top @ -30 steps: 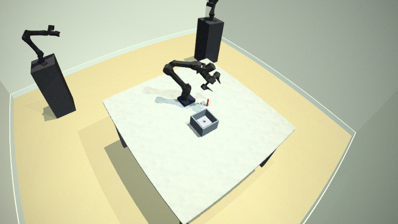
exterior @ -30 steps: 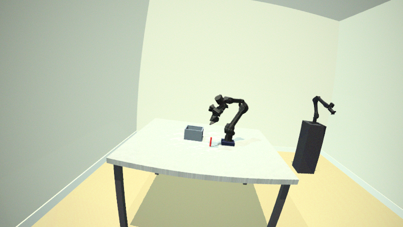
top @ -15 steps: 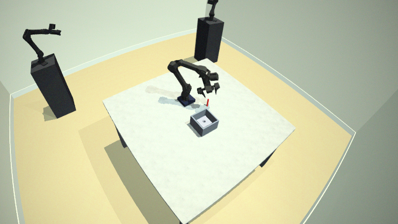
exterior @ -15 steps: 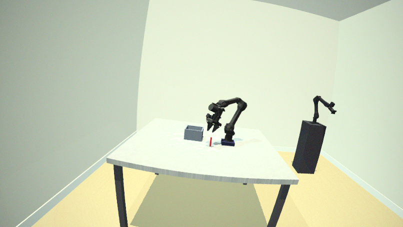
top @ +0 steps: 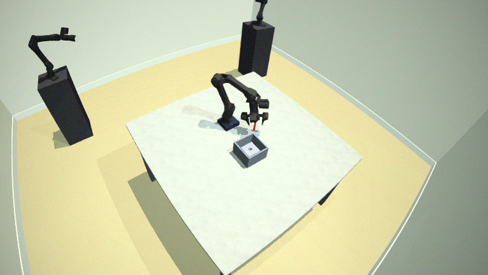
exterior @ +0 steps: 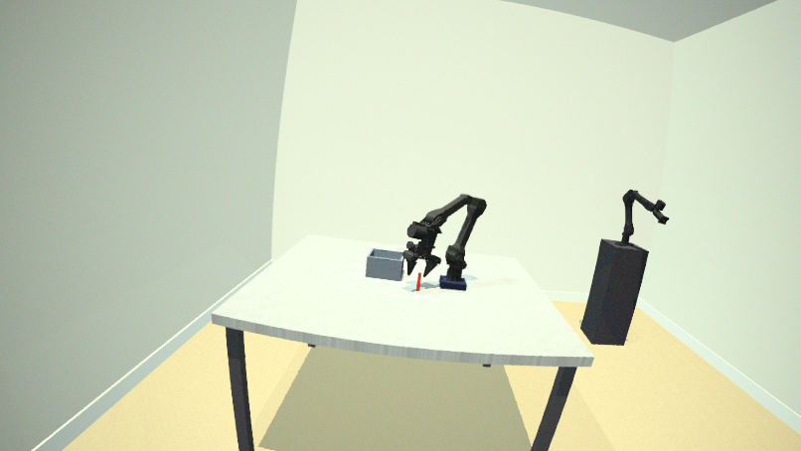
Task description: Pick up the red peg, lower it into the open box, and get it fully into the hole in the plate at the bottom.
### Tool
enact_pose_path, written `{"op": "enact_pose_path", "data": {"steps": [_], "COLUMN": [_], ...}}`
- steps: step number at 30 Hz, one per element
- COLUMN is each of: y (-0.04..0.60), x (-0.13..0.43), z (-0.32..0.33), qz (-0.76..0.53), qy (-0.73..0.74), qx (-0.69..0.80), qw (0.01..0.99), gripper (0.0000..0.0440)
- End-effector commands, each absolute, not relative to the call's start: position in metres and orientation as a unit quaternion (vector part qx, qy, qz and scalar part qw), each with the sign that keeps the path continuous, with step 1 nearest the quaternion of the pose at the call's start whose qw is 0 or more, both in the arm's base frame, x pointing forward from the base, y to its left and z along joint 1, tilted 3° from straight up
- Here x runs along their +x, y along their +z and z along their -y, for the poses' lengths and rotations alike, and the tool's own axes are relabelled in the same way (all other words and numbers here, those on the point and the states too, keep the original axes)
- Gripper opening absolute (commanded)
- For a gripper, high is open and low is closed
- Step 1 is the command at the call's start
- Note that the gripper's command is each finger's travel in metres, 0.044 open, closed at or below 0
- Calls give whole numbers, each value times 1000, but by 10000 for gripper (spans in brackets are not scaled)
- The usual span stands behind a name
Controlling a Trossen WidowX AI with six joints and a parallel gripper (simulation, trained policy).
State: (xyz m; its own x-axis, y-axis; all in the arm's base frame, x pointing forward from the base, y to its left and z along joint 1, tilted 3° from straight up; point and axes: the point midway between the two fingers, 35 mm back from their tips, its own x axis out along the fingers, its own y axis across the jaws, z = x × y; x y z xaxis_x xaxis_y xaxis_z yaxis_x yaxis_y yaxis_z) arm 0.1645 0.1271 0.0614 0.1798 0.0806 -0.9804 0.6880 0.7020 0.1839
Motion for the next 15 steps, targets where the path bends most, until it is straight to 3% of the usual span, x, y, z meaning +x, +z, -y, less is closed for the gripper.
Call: {"op": "enact_pose_path", "data": {"steps": [1, 6, 15], "y": [45, 29, 19], "x": [164, 163, 157], "z": [-127, -128, -127], "qz": [-597, -592, -606], "qy": [-235, -249, -274], "qx": [336, 357, 374], "qw": [690, 679, 647], "gripper": [440, 419, 198]}}
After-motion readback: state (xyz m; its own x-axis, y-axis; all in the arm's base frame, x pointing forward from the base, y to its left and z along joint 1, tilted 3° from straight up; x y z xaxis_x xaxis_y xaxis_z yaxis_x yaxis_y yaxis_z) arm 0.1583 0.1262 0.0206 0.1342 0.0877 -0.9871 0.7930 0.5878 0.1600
